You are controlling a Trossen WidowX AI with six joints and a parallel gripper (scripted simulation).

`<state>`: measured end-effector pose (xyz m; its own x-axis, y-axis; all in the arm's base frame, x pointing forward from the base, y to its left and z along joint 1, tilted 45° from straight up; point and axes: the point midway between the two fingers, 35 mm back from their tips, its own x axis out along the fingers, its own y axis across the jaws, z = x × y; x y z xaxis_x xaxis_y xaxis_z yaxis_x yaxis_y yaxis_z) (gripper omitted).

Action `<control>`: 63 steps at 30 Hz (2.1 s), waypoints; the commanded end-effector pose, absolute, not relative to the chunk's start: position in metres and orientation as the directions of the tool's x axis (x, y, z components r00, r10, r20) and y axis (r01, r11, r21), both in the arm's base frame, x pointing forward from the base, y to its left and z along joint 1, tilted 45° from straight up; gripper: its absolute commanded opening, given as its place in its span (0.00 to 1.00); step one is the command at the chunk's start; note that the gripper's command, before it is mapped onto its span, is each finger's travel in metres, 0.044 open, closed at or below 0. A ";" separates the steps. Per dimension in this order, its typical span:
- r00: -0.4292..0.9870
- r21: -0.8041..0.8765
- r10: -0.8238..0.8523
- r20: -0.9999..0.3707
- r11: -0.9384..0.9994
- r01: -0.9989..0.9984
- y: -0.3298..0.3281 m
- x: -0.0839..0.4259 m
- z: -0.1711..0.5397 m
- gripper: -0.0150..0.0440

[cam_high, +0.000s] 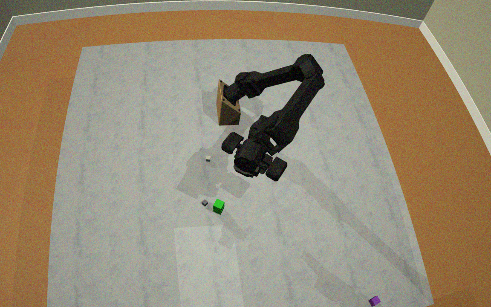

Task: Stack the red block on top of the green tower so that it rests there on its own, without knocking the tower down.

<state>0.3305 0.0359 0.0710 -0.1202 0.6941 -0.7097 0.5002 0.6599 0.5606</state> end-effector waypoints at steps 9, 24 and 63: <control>-0.122 0.558 0.690 -0.714 0.665 0.496 0.014 0.372 0.034 0.25; -0.130 0.560 0.685 -0.716 0.676 0.479 -0.006 0.404 -0.009 0.25; -0.130 0.562 0.688 -0.714 0.675 0.479 0.040 0.396 -0.053 0.25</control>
<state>0.3967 0.0392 -0.0517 -0.1296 0.6840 -0.7179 0.4728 0.6790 0.5617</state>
